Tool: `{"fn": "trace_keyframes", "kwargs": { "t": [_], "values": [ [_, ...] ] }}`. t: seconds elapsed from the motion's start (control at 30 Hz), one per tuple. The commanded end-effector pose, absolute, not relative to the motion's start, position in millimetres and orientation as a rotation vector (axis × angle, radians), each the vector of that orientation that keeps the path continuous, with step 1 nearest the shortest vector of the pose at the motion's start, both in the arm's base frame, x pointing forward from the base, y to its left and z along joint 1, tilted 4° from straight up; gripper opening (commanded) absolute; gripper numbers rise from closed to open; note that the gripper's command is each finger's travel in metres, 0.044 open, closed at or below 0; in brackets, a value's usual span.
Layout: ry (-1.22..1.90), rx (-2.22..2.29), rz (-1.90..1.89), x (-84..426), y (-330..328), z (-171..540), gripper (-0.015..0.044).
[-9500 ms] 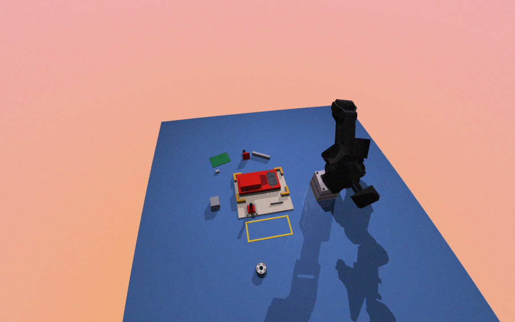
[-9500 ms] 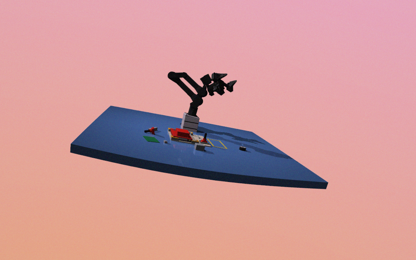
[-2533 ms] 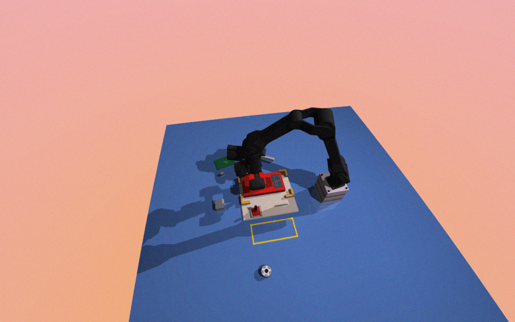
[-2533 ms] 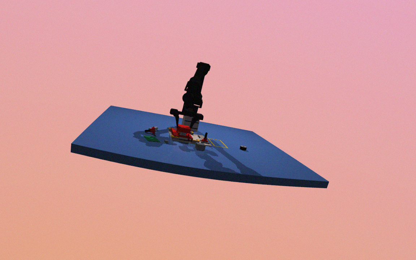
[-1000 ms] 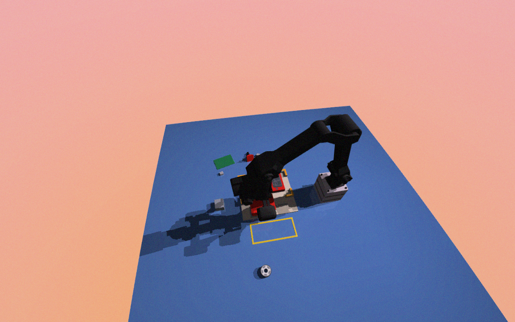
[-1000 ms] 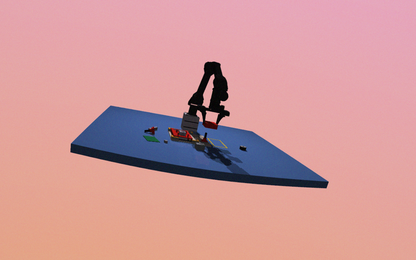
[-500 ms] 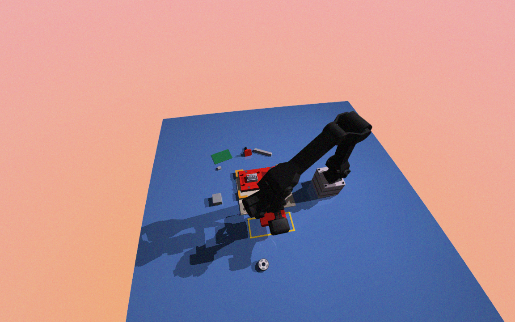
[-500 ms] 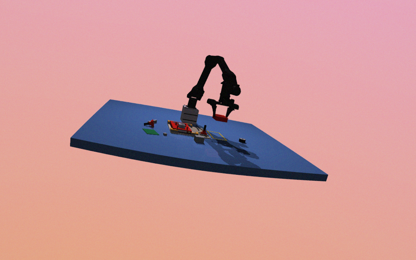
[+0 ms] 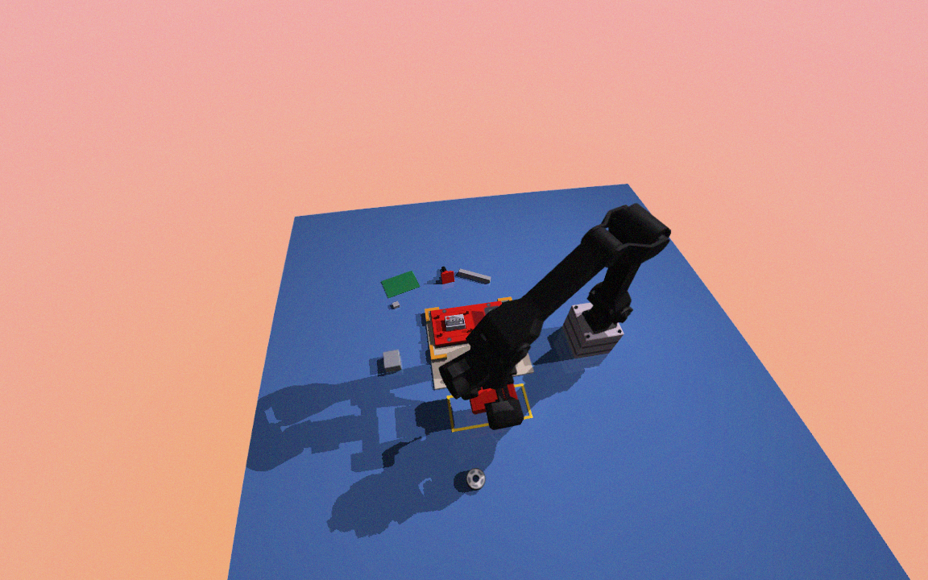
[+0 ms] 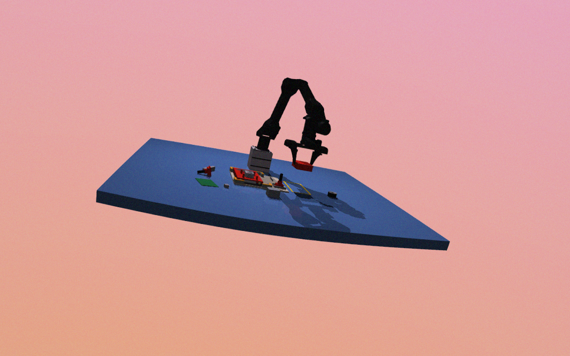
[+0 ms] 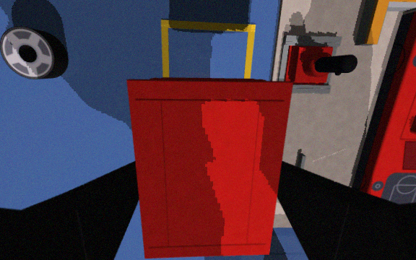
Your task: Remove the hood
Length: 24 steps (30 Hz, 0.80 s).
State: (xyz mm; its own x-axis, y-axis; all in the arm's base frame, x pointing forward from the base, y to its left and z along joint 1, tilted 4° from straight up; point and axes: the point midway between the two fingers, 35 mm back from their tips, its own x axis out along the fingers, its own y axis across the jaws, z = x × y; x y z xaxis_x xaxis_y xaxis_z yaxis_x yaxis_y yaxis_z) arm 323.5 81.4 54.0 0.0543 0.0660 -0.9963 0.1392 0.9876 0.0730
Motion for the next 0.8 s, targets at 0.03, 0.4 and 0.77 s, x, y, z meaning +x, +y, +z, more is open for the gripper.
{"fn": "trace_keyframes", "kwargs": {
  "t": [0.03, 0.4, 0.77],
  "values": [
    [1.522, 0.167, -0.065, 323, 81, 48, 0.0000],
    [1.522, 0.167, -0.065, 324, 82, 37, 0.0000],
    [1.522, 0.167, -0.065, 325, 83, 27, 0.0000]
  ]
}}
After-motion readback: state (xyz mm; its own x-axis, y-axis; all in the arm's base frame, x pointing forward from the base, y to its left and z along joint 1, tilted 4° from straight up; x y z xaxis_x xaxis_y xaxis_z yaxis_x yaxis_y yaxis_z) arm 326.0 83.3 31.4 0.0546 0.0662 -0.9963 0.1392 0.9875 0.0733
